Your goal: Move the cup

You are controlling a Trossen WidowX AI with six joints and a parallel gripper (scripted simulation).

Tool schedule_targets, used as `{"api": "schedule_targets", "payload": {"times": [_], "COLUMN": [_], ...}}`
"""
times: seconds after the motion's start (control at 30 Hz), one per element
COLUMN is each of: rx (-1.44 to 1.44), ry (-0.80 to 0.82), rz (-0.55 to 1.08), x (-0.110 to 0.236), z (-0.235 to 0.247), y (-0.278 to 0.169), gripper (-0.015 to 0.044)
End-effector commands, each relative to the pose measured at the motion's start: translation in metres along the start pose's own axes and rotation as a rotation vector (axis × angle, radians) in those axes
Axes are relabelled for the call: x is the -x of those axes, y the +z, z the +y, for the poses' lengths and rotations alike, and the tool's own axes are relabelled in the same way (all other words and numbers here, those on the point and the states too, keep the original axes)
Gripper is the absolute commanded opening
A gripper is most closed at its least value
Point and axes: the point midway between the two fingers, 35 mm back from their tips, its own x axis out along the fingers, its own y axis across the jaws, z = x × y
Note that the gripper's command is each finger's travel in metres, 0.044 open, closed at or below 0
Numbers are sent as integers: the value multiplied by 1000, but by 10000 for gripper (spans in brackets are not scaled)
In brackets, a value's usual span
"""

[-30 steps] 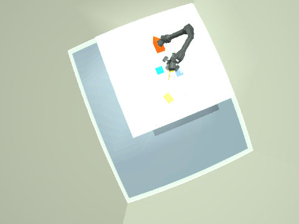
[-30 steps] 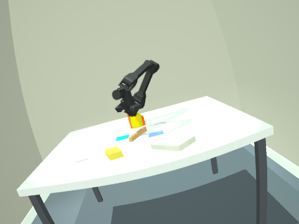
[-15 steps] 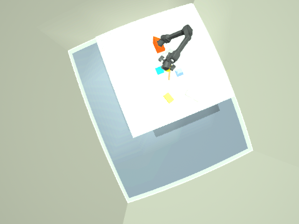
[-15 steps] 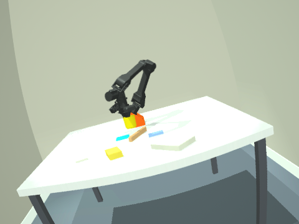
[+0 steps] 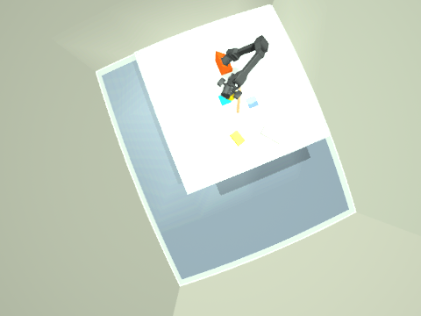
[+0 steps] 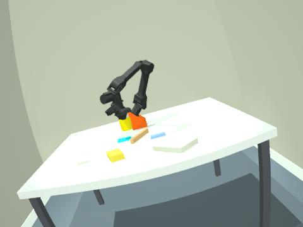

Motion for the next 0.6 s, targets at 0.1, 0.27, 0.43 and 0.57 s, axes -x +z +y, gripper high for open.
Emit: {"api": "schedule_targets", "payload": {"times": [0.1,0.27,0.43,0.57], "rx": [3,3,3,3], "ry": [-2,-2,-2,-2], "rz": [-4,-4,-4,-4], "x": [1,1,1,-3], "z": [-16,-26,-35,-35], "y": [10,17,22,22], "gripper": [0,0,0,0]}}
